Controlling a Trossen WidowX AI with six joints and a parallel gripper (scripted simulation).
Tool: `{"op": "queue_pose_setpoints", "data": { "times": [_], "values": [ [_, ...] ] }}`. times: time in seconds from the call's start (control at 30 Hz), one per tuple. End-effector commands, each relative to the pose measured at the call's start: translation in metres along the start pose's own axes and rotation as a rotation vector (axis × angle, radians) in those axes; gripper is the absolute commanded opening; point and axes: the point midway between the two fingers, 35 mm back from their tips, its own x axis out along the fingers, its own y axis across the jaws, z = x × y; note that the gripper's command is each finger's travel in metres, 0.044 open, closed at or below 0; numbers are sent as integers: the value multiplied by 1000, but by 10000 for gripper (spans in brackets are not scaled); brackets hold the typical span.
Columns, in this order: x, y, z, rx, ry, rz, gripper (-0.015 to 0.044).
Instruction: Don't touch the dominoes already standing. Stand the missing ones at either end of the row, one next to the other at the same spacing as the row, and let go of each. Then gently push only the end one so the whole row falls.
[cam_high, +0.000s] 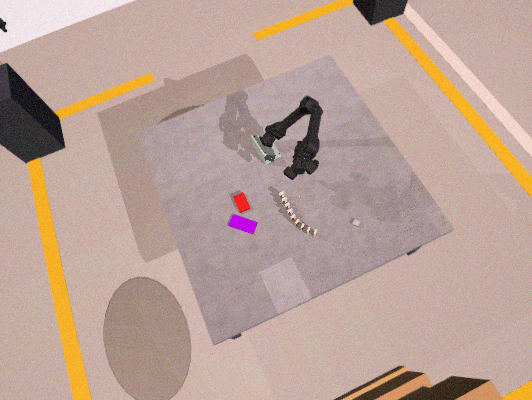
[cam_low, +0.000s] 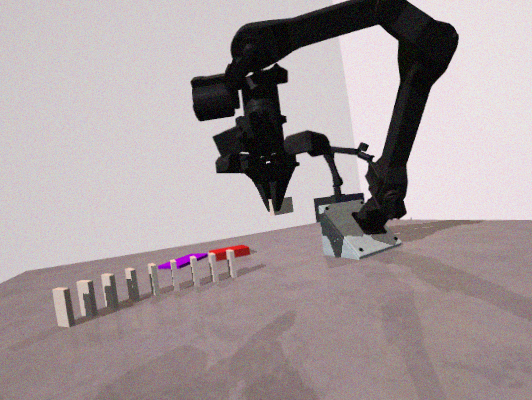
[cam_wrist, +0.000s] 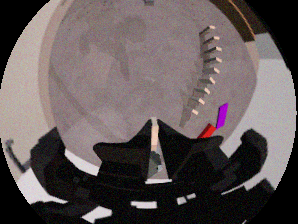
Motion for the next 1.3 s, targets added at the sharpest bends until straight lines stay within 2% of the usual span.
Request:
{"op": "queue_pose_setpoints", "data": {
  "times": [0.0,0.13,0.33,0.67,1.27],
  "values": [
    [-2,41,26,91,5,-12,22],
    [-2,104,49,265,1,-10,22],
    [-3,171,57,432,1,13,22],
    [-1,173,56,431,1,-2,22],
    [45,146,54,249,-125,-386,22]
  ]
}}
